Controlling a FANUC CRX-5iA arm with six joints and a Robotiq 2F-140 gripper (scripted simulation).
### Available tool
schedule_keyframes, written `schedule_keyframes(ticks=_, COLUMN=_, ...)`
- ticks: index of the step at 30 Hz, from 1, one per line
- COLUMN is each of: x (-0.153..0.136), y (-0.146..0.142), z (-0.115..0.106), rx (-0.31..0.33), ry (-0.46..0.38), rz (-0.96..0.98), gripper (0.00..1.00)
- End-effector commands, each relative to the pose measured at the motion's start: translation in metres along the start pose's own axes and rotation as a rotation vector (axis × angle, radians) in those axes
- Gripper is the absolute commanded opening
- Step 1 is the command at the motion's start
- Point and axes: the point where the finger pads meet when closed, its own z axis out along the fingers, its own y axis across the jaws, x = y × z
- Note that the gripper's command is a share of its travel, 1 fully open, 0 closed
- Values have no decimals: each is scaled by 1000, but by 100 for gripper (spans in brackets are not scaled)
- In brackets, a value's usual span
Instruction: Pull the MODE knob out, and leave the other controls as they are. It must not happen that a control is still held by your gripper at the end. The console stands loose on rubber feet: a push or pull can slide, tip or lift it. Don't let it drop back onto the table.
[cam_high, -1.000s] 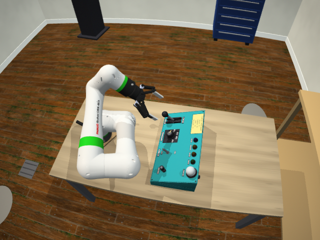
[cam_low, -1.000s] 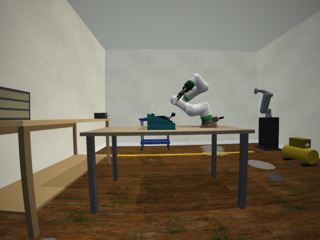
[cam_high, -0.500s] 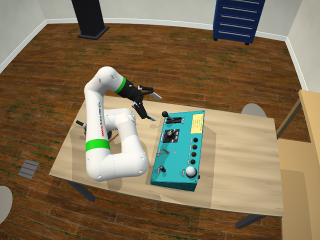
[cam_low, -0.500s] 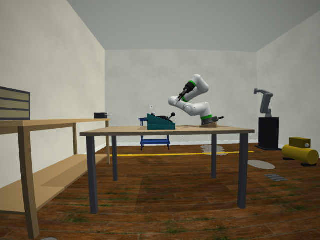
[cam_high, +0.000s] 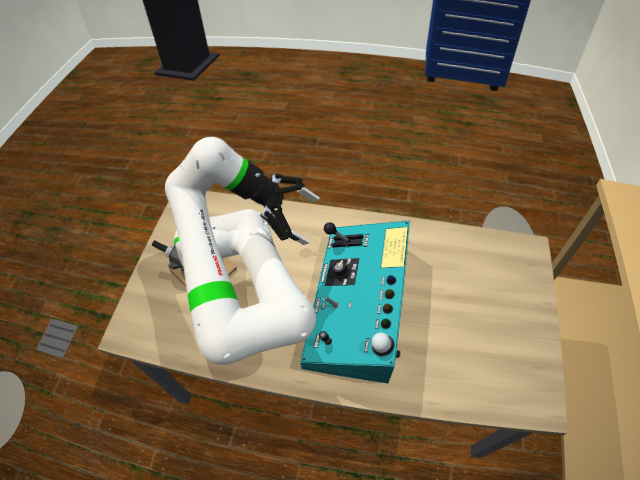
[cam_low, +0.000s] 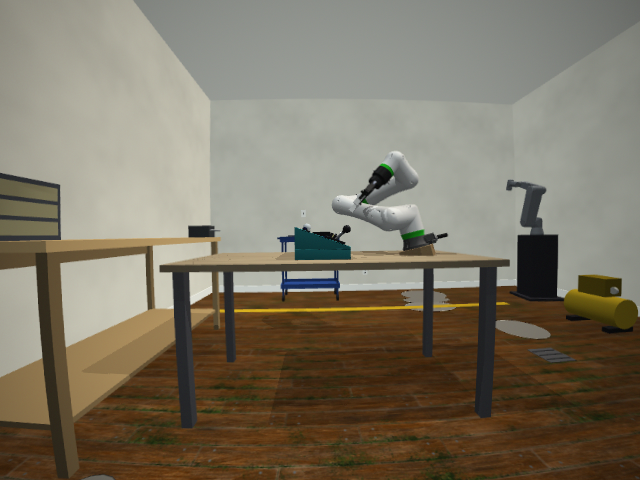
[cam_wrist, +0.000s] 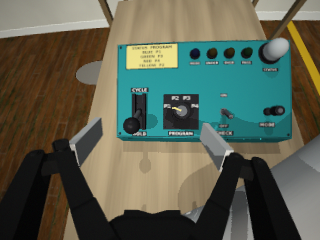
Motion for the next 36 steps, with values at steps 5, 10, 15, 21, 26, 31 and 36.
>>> schedule_keyframes(ticks=5, x=-7, y=1, z=1, rx=3, ry=-2, rz=-8, gripper=100)
schedule_keyframes(ticks=10, x=-7, y=1, z=1, rx=3, ry=-2, rz=-8, gripper=100)
schedule_keyframes(ticks=15, x=-14, y=2, z=1, rx=6, ry=-3, rz=-16, gripper=100)
schedule_keyframes(ticks=21, x=-30, y=5, z=3, rx=14, ry=-7, rz=-34, gripper=100)
schedule_keyframes(ticks=26, x=-35, y=6, z=4, rx=16, ry=-9, rz=-40, gripper=100)
schedule_keyframes(ticks=31, x=-35, y=6, z=4, rx=16, ry=-9, rz=-40, gripper=100)
schedule_keyframes(ticks=36, x=-35, y=6, z=4, rx=16, ry=-9, rz=-40, gripper=100)
